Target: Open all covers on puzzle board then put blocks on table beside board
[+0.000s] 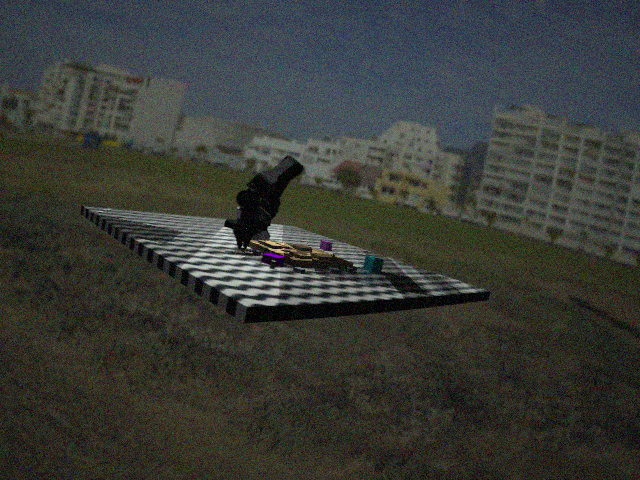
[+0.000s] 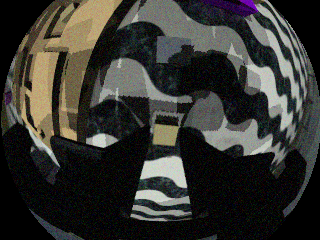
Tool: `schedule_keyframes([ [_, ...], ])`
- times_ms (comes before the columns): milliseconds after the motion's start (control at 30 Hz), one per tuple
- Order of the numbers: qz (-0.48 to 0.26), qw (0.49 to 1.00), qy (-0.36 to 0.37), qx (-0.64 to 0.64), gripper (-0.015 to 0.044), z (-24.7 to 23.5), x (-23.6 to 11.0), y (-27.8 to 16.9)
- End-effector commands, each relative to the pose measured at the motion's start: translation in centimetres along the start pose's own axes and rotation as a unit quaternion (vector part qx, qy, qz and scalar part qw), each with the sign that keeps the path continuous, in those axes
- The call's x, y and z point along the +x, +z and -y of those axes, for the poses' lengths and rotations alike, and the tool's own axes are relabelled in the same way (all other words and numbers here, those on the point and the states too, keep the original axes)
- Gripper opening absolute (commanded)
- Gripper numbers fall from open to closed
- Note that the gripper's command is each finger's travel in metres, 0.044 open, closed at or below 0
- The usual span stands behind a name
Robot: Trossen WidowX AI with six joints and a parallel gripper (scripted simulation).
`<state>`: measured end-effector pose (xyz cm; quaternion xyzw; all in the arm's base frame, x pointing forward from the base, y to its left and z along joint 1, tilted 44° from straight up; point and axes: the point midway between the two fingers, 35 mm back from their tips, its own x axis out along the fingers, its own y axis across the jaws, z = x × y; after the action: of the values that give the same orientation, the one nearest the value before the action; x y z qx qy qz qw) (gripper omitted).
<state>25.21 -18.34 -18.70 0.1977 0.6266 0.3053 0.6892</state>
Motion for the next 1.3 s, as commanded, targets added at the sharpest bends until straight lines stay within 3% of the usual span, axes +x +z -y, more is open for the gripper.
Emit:
schedule_keyframes([
  [0, 0.000, 1.000, 0.000, 0.000, 0.0211, 0.0, 0.0, 0.0],
  [300, 0.000, 1.000, 0.000, 0.000, 0.0440, 0.0, -0.2, 0.0],
  [1133, -0.001, 1.000, 0.003, 0.004, 0.0440, -0.1, -7.7, -0.1],
  [1267, -0.004, 0.999, 0.001, 0.037, 0.0335, -1.0, -7.7, 1.0],
])
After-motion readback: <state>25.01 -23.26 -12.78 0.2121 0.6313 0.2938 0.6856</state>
